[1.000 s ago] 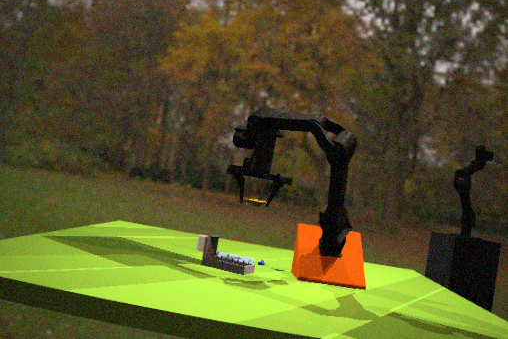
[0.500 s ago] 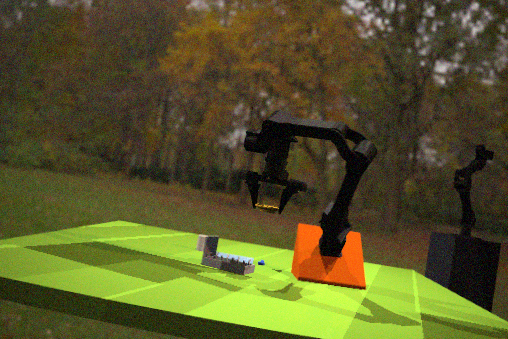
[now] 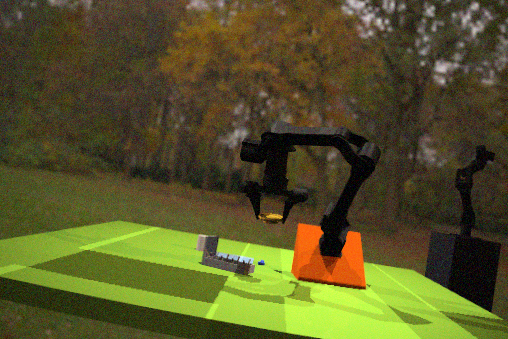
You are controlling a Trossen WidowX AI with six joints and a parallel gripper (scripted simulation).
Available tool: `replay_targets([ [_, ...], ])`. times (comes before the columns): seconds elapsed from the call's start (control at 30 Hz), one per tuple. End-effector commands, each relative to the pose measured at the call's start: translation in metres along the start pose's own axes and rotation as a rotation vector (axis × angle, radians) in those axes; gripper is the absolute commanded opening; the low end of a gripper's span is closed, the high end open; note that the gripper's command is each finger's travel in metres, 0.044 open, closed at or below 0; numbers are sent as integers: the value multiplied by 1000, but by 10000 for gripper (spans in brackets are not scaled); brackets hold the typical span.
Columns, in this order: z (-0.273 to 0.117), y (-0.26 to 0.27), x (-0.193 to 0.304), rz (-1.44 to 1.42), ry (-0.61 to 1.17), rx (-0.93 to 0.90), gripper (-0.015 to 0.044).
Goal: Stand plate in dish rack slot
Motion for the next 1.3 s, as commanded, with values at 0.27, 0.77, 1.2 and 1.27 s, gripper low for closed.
replay_targets([
  [0.27,34,-3,7,-154,-261,-22,0],
  [0.77,73,-10,16,-359,-556,-113,0],
  [1.2,101,-18,23,-529,-772,-255,0],
  [1.27,105,-20,24,-555,-800,-282,0],
])
Point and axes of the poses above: the point midway between the two fingers, 35 mm back from their tips, its own z axis out along the fingers, its own y axis across the jaws, x = y × z, the point moved 9 cm from there along -z, back along the fingers, and after that the axes turned 4 degrees about z, right-handed, at the moved point
